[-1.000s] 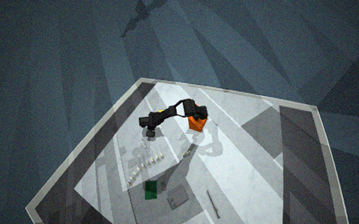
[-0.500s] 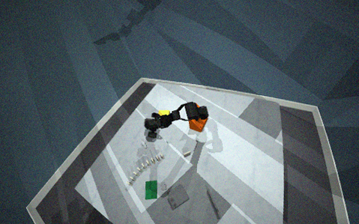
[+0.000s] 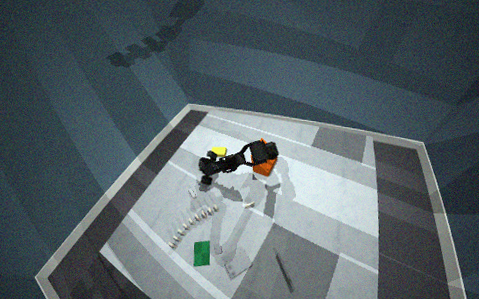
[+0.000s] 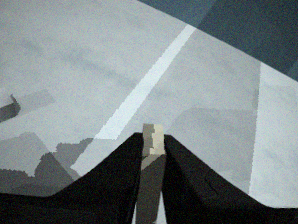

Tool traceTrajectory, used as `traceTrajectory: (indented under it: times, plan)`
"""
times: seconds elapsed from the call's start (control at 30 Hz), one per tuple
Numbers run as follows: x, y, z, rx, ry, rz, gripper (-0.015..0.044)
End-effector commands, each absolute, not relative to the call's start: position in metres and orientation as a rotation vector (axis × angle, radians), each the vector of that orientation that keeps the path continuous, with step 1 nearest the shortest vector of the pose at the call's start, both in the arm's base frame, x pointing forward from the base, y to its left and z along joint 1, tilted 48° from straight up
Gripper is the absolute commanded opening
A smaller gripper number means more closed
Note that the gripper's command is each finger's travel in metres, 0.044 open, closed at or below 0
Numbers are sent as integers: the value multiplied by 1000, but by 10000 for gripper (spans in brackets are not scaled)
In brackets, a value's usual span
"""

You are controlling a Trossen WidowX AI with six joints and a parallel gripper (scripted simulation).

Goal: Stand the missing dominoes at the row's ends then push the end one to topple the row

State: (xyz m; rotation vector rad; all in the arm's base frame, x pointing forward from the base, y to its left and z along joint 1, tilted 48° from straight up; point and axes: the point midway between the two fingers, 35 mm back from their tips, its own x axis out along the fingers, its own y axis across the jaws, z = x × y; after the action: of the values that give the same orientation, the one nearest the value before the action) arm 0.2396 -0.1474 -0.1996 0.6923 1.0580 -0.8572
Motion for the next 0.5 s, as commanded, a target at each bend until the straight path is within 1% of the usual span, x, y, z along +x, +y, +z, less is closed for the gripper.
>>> traceTrajectory:
  times: [0.0, 0.47]
  plan:
    - [241, -147, -190, 684, 983, -878, 25]
    - [234, -140, -148, 679, 713, -920, 25]
